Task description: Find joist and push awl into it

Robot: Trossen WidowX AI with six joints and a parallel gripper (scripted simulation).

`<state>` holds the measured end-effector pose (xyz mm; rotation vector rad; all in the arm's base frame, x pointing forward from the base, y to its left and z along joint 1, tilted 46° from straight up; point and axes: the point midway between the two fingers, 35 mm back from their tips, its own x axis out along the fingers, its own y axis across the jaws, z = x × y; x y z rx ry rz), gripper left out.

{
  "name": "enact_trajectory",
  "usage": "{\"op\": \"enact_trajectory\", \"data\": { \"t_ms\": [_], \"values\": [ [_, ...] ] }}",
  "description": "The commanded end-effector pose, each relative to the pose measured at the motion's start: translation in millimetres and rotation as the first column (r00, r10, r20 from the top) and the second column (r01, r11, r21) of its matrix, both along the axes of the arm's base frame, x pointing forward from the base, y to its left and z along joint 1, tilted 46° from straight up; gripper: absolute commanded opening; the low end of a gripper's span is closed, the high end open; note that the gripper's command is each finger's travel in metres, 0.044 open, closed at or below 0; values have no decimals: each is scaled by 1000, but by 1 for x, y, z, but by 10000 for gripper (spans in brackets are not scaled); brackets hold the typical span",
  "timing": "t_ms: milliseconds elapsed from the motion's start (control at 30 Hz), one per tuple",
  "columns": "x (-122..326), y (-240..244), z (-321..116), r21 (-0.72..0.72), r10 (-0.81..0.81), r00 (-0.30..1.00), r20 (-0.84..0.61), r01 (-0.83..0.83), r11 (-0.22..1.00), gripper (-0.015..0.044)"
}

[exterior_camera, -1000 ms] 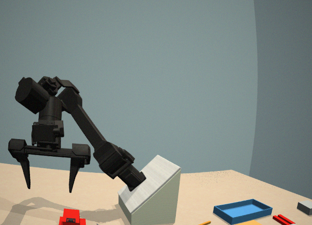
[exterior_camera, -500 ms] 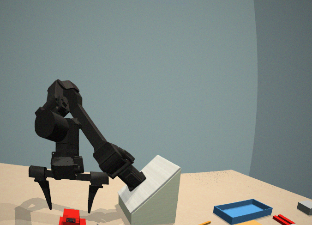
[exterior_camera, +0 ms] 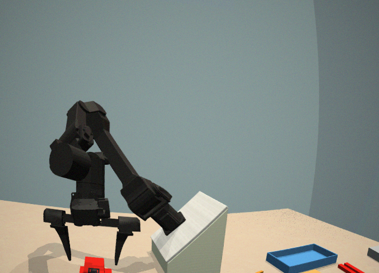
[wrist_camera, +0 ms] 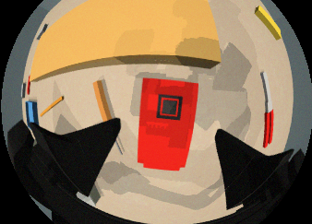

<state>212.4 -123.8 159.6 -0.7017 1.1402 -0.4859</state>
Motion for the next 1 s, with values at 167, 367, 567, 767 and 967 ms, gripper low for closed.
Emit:
{"op": "enact_trajectory", "data": {
  "t_ms": [167,367,567,767,967],
  "values": [
    [1,-9,-12,4,3,1000,-8,-3,1000,440],
    [1,-16,-19,3,4,1000,-8,-4,1000,440],
    [1,-23,-25,0,4,1000,-7,-4,1000,440],
    [1,-29,-30,-3,5,1000,-7,-5,1000,440],
    [1,-29,-30,-3,5,1000,-7,-5,1000,341]
  ]
}}
